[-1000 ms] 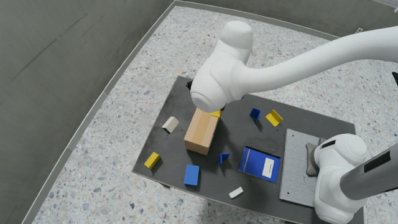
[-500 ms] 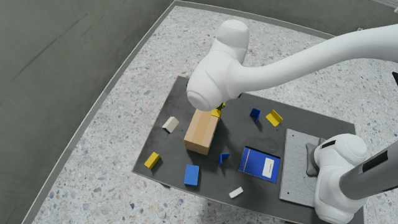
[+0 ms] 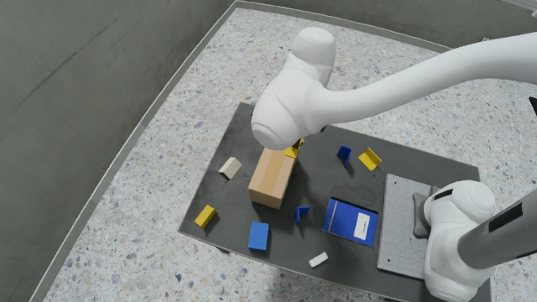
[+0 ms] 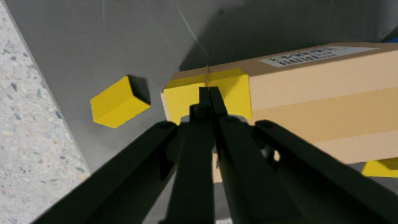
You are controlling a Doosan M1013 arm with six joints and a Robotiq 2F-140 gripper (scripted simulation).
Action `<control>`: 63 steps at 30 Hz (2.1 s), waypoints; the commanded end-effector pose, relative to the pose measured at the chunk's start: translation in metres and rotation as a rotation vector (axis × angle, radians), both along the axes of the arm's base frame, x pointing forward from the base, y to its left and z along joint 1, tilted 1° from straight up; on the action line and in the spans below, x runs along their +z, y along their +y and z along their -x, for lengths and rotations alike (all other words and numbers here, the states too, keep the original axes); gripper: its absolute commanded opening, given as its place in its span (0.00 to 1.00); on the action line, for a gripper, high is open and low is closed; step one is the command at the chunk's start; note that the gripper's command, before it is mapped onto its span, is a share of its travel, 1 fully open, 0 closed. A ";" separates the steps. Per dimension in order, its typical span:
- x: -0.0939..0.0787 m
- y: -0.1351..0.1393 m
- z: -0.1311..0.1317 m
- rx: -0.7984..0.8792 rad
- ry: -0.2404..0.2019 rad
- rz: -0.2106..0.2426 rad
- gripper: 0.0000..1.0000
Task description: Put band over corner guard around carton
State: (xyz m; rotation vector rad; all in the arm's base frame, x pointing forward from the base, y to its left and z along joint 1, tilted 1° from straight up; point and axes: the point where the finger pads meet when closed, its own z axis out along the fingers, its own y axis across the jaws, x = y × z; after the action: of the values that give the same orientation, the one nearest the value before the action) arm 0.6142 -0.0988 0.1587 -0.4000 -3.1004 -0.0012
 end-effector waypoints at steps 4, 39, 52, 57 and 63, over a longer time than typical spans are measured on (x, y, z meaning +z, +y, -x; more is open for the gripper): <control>-0.006 0.000 0.000 0.000 -0.001 0.000 0.10; -0.008 0.000 0.000 0.000 -0.001 0.000 0.18; -0.008 0.000 0.000 0.000 -0.001 0.000 0.18; -0.008 0.000 0.000 0.000 -0.001 0.000 0.18; -0.008 0.000 0.000 0.000 -0.001 0.000 0.18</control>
State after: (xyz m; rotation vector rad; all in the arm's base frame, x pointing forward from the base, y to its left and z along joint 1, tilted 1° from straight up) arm 0.6139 -0.0987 0.1499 -0.3999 -3.1002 -0.0012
